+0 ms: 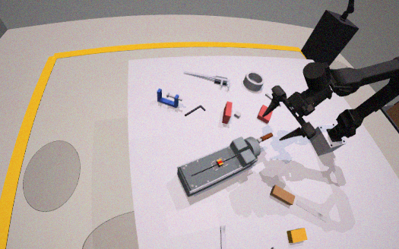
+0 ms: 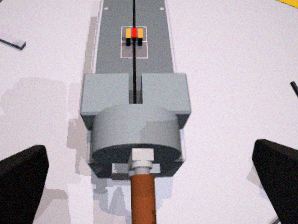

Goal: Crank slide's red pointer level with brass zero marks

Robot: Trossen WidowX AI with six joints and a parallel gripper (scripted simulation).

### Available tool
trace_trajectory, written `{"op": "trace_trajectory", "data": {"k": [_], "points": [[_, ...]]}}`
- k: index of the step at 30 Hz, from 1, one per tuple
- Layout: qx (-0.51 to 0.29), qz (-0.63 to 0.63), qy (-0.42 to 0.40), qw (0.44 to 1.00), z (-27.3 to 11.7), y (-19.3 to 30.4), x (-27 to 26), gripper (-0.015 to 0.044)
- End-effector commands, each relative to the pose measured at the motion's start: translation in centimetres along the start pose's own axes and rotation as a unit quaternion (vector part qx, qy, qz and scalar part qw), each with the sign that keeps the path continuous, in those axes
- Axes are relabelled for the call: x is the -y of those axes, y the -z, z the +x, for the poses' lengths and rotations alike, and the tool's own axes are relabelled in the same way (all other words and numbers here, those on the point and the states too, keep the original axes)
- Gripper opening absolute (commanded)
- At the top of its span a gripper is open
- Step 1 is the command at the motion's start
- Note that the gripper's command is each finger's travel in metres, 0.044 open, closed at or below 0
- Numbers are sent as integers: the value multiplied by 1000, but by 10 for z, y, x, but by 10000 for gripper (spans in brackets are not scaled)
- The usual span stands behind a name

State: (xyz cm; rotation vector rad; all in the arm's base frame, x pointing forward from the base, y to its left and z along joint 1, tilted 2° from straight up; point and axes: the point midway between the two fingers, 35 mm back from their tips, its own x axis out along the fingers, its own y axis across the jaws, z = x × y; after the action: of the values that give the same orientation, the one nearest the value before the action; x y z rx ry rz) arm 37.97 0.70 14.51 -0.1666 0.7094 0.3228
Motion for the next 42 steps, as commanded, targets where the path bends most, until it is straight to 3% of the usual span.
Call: {"op": "trace_trajectory", "data": {"k": [1,27,36,42], "points": [[-4,4,0,1000,-6,-8,-1,440],[-44,90,34,994,74,-96,-15,440],[-44,91,35,994,110,-62,-16,440],[-44,91,35,994,111,-61,-16,440]]}}
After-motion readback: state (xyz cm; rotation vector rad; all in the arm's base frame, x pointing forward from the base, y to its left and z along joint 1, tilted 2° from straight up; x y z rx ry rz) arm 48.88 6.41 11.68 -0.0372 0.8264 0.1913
